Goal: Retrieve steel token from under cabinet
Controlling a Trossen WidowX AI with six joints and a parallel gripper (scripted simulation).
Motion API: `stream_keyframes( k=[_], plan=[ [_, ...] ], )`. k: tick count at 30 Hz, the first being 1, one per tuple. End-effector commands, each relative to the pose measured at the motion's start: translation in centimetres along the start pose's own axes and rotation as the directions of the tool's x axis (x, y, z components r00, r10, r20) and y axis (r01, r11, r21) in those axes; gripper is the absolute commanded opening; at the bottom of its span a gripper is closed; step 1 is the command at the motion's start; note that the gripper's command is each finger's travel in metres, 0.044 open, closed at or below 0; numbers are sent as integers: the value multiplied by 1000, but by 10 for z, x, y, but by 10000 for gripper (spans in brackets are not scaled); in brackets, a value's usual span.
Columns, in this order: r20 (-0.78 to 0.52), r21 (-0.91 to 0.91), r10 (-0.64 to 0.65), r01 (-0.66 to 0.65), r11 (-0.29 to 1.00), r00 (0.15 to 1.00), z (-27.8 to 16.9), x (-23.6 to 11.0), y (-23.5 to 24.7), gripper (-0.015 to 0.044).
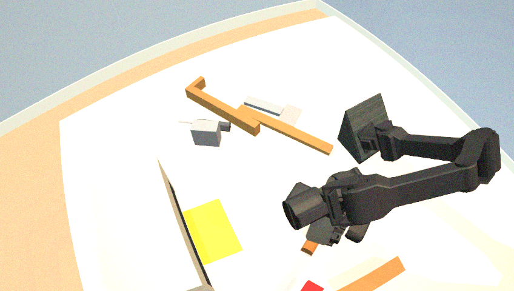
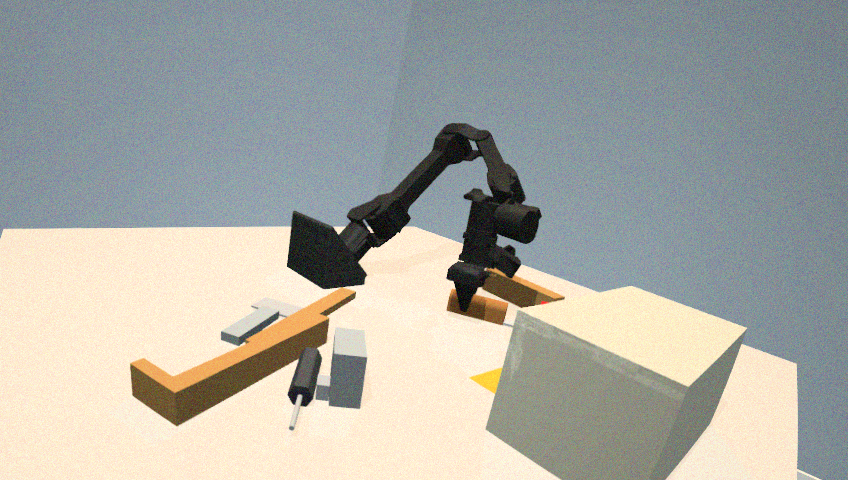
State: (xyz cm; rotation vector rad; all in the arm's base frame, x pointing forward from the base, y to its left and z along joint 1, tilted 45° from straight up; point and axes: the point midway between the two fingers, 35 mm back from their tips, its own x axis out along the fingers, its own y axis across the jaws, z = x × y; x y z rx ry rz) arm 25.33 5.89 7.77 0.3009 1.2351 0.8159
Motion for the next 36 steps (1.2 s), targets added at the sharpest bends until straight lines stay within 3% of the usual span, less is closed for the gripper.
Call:
stream_keyframes(
  k=[1,22,36],
  plan=[
    [4,-3,-1,1,1000,1000,2,-1,5,0],
    [5,-3,1,-1,1000,1000,12,-1,31,0],
    [5,101,1,-2,995,1000,12,-1,33,0]
  ],
)
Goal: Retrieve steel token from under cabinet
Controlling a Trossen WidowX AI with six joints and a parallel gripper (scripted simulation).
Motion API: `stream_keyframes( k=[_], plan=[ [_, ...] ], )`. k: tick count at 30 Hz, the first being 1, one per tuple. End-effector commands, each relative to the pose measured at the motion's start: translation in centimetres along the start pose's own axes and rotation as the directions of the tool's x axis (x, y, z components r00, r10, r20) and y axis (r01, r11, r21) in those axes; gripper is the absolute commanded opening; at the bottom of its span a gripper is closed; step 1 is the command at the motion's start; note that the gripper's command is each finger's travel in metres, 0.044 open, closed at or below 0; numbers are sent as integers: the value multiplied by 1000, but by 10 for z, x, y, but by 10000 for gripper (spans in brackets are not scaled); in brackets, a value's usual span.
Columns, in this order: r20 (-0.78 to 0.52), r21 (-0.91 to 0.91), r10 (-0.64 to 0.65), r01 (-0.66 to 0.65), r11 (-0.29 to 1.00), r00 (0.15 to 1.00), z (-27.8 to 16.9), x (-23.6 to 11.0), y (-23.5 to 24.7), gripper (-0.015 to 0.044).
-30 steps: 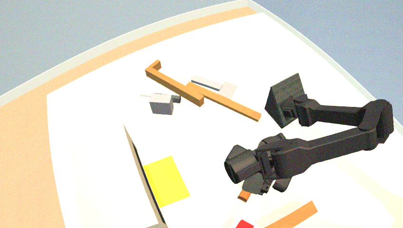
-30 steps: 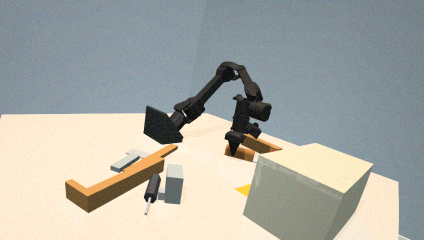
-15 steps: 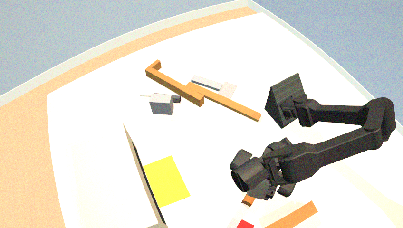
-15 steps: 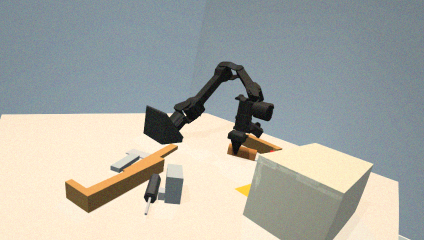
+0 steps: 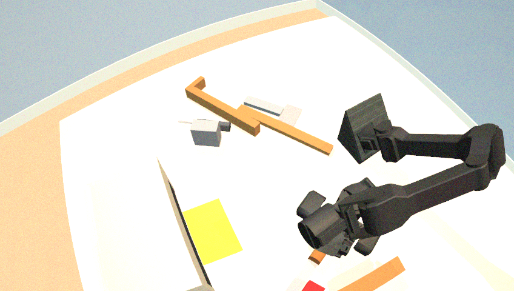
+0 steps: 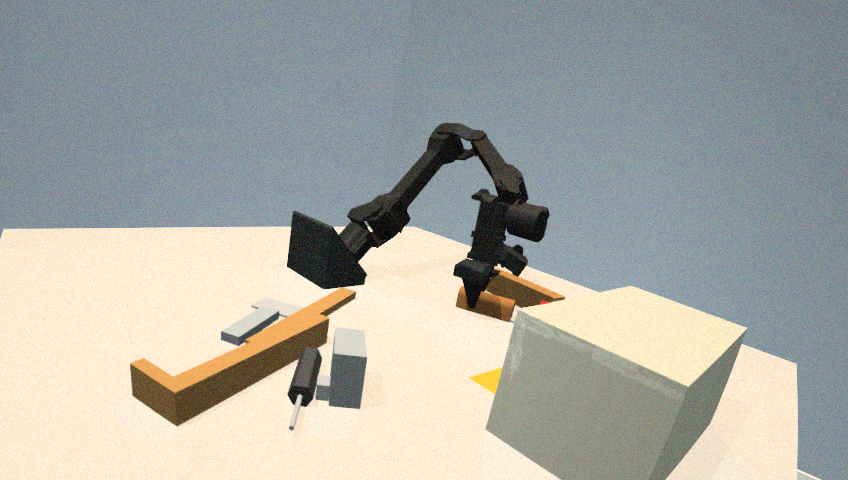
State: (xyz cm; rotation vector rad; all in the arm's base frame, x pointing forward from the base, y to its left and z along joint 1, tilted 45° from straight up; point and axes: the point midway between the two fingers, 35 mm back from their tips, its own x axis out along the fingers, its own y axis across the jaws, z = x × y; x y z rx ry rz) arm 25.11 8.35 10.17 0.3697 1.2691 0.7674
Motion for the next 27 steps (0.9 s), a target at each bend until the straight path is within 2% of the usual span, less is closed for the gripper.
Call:
stream_keyframes(
  k=[1,27],
  plan=[
    [4,26,0,0,1000,1000,1,-1,0,0],
    [4,226,0,-1,974,1000,1,-1,1,0]
  ],
)
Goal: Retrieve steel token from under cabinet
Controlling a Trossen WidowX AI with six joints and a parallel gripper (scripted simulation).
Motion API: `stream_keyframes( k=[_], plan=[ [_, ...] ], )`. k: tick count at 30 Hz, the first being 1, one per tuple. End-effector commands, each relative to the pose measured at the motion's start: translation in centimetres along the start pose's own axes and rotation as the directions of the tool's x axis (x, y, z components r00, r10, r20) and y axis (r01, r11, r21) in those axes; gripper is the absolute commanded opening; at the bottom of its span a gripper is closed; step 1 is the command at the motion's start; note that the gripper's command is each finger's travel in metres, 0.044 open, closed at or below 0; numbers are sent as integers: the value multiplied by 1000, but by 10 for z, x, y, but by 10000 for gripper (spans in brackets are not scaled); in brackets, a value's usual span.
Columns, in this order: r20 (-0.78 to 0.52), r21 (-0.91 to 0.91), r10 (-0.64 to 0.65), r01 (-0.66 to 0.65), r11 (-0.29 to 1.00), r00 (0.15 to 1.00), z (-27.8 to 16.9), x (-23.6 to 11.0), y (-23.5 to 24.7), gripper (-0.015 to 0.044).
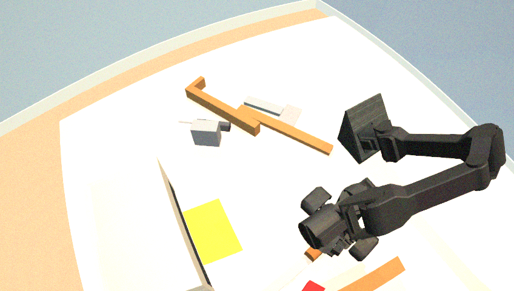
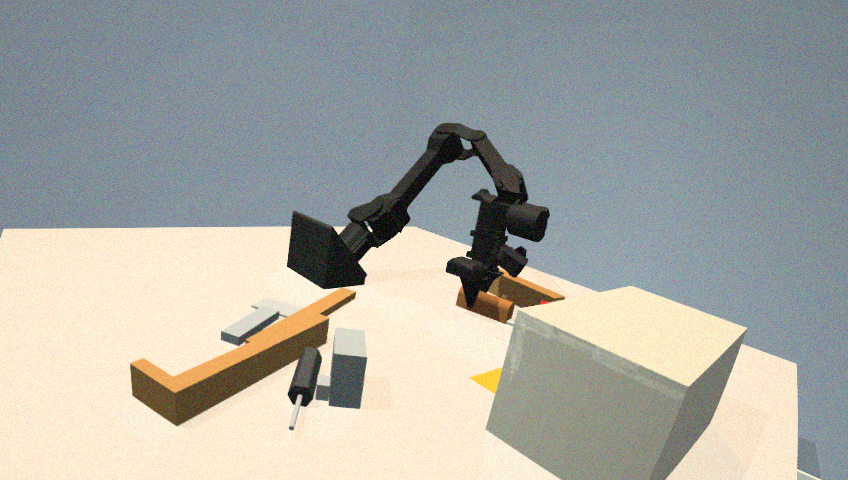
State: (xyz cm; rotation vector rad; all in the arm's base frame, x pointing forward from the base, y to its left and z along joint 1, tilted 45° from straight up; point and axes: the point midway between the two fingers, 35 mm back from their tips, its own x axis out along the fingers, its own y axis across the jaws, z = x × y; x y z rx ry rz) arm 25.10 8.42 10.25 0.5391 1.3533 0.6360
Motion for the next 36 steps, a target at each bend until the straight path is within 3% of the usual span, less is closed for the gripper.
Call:
stream_keyframes(
  k=[1,36],
  plan=[
    [4,26,0,0,1000,1000,1,-1,0,0],
    [4,298,0,-1,954,1000,1,-1,1,0]
  ],
)
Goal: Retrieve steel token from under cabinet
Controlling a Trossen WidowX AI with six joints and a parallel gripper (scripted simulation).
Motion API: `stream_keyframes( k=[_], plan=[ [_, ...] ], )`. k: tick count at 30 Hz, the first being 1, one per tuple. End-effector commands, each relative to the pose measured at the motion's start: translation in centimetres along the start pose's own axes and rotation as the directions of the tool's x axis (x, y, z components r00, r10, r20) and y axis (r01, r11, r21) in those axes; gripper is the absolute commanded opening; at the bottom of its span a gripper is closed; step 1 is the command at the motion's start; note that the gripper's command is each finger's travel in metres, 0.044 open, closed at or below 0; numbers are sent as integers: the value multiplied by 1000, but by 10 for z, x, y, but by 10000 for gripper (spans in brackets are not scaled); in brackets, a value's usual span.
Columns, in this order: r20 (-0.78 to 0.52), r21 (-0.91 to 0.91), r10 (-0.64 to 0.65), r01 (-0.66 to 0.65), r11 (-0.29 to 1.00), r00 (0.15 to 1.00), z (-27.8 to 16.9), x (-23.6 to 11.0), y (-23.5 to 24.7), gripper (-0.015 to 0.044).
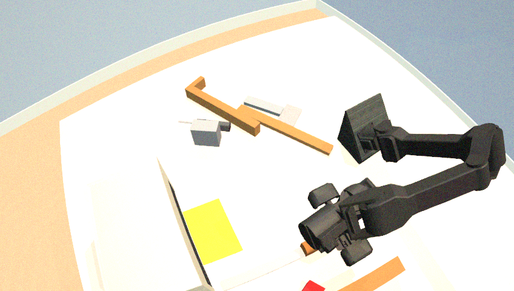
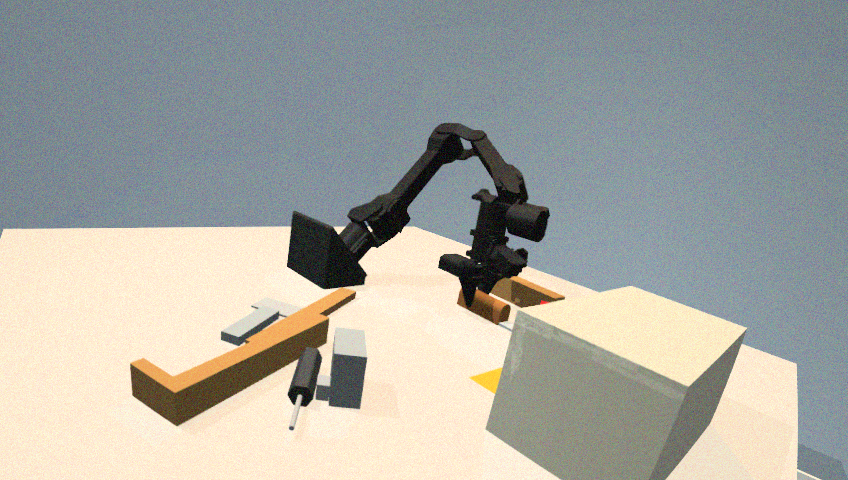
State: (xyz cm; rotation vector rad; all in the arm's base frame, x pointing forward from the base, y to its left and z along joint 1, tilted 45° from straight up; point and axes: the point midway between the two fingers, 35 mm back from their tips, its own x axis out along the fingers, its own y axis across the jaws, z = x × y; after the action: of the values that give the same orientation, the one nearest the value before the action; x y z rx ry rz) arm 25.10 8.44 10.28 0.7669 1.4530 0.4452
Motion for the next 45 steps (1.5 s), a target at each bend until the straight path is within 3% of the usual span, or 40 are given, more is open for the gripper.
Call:
stream_keyframes(
  k=[1,10,17,20,23,38,42,45],
  plan=[
    [3,27,1,-1,1000,1000,1,-1,0,0],
    [3,88,1,-2,996,1000,1,-1,0,0],
    [0,76,0,0,997,1000,0,0,0,184],
    [0,79,1,-1,997,1000,0,0,0,200],
    [3,80,1,-2,997,1000,0,0,0,270],
    [3,79,2,-2,997,1000,-1,5,0,270],
    [6,75,2,-2,997,1000,0,3,0,165],
    [6,75,2,-2,997,1000,0,3,0,145]
  ],
)
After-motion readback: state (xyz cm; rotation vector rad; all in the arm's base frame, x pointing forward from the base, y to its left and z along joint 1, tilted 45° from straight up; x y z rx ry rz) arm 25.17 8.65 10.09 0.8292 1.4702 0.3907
